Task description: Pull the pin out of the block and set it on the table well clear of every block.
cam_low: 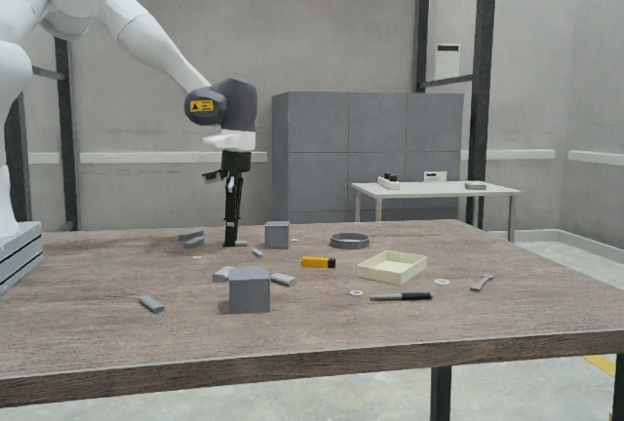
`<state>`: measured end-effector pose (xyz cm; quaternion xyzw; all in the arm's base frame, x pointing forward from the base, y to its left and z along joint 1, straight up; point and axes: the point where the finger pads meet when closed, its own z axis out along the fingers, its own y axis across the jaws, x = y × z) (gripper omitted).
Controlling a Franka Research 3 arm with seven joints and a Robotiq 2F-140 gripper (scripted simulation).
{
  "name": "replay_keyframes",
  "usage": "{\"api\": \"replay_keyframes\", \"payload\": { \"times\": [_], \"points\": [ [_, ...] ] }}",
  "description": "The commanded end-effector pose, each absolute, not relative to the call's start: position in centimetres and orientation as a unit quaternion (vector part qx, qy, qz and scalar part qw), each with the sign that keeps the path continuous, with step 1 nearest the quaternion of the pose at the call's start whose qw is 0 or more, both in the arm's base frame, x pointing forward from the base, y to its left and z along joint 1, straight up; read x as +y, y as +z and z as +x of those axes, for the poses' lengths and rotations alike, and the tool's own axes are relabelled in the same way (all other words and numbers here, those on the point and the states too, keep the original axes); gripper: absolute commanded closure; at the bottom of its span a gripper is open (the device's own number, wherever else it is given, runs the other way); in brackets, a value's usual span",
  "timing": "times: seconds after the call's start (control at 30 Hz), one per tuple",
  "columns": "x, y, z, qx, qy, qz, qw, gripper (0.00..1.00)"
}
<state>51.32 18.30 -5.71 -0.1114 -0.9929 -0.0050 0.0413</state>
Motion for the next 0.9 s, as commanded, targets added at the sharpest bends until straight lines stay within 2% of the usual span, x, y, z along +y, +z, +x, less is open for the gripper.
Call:
{"api": "replay_keyframes", "payload": {
  "times": [0.0, 0.07, 0.1, 0.53, 0.57, 0.87],
  "points": [
    [18.26, -5.78, 51.44, -0.993, -0.005, -0.11, 0.04, 0.9],
    [18.26, -5.78, 51.44, -0.993, -0.005, -0.11, 0.04, 0.9],
    [18.26, -5.78, 51.44, -0.993, -0.005, -0.11, 0.04, 0.8],
    [18.26, -5.78, 51.44, -0.993, -0.005, -0.11, 0.04, 0.76],
    [18.26, -5.78, 51.44, -0.993, -0.005, -0.11, 0.04, 0.71],
    [18.27, -5.66, 51.44, -0.993, -0.005, -0.11, 0.04, 0.71]
  ]
}}
